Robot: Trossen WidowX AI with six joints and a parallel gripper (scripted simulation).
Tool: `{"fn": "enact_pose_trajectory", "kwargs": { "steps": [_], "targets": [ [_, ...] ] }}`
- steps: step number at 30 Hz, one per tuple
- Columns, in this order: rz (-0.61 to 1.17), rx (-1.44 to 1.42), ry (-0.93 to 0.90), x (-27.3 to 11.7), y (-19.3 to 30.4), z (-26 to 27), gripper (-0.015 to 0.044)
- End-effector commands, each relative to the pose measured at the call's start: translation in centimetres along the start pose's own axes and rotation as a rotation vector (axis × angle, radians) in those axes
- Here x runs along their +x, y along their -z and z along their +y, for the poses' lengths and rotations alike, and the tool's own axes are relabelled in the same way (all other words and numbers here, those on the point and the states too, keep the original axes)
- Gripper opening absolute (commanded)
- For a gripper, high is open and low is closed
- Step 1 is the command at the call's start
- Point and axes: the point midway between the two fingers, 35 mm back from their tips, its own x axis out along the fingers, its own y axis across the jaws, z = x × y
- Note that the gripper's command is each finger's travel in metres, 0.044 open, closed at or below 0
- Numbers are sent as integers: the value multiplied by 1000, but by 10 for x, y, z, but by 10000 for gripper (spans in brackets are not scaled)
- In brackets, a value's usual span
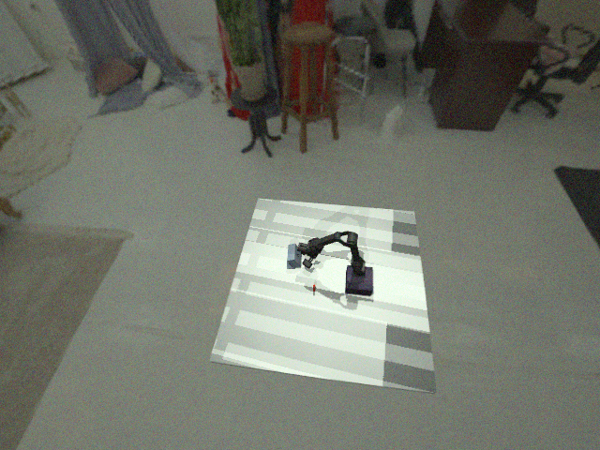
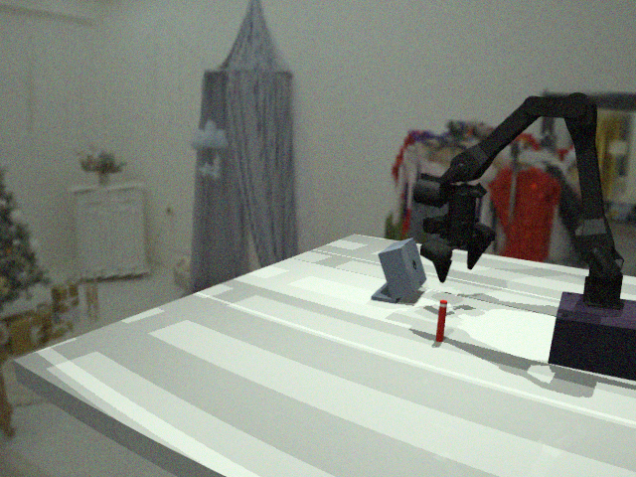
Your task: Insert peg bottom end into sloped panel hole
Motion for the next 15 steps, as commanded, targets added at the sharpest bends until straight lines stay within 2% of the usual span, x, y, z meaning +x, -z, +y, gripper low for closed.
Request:
{"fn": "enact_pose_trajectory", "kwargs": {
  "steps": [1,15],
  "targets": [
    [-1,-47,-36,-10,4,20,440],
    [31,-189,-122,-33,31,77,440]
  ]
}}
